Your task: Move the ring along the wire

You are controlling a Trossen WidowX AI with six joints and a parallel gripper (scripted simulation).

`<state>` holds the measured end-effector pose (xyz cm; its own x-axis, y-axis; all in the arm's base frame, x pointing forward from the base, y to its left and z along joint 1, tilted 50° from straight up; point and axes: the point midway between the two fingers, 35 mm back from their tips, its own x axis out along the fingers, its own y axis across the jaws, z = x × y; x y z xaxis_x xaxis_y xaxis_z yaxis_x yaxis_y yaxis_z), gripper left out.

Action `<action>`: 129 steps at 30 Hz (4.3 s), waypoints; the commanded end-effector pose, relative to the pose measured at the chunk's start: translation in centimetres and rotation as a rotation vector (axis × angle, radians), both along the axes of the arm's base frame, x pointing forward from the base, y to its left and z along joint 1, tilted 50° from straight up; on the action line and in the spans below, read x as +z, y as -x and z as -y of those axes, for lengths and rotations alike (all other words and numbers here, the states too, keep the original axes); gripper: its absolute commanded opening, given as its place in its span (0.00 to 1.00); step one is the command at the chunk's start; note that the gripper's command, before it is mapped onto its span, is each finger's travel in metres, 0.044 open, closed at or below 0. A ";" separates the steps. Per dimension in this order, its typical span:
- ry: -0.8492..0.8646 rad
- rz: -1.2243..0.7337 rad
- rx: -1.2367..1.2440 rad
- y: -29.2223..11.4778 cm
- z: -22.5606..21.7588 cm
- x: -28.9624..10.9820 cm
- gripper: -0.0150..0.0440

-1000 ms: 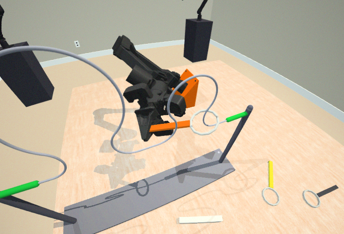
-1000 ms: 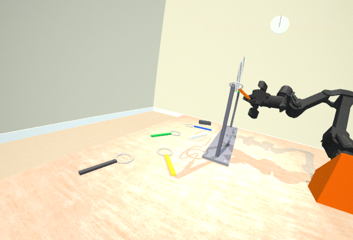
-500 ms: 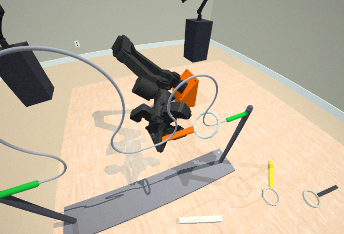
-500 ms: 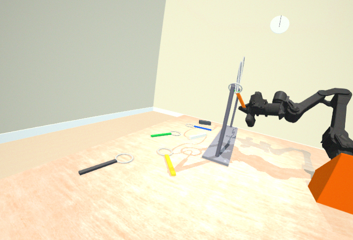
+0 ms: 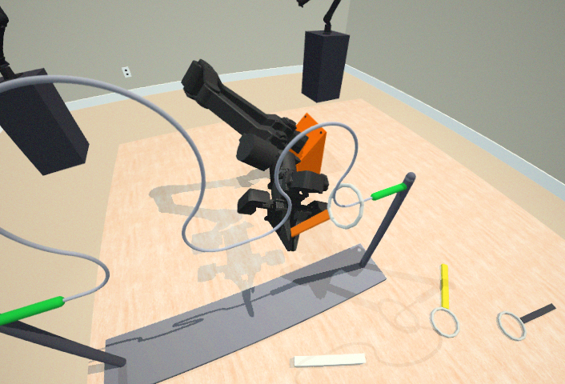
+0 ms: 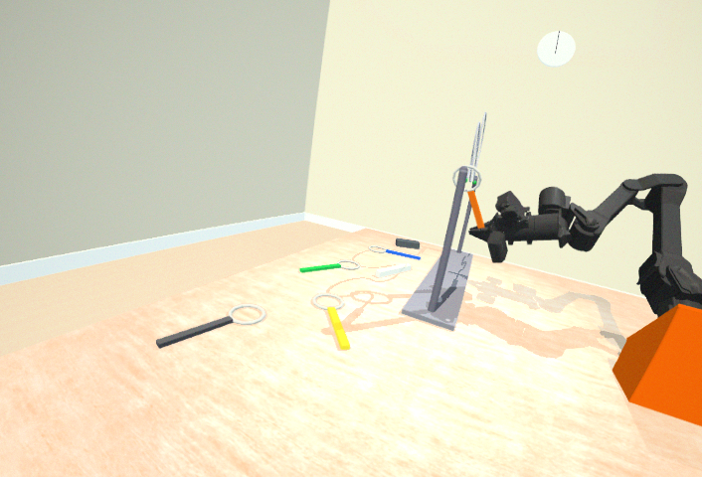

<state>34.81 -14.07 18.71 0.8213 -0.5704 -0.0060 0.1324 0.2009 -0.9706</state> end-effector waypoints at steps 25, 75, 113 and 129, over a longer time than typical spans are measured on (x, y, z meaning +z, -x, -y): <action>-0.401 0.066 -0.010 -0.4 -4.0 -7.1 0.00; -0.425 0.071 -0.007 -0.7 -5.9 -11.1 0.00; -0.427 0.075 -0.009 -0.5 -5.2 -11.7 0.49; -0.426 0.069 -0.007 3.6 -7.9 -10.9 0.53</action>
<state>31.87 -6.38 7.80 0.8280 -0.5292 -0.1853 0.1943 0.5808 -0.7905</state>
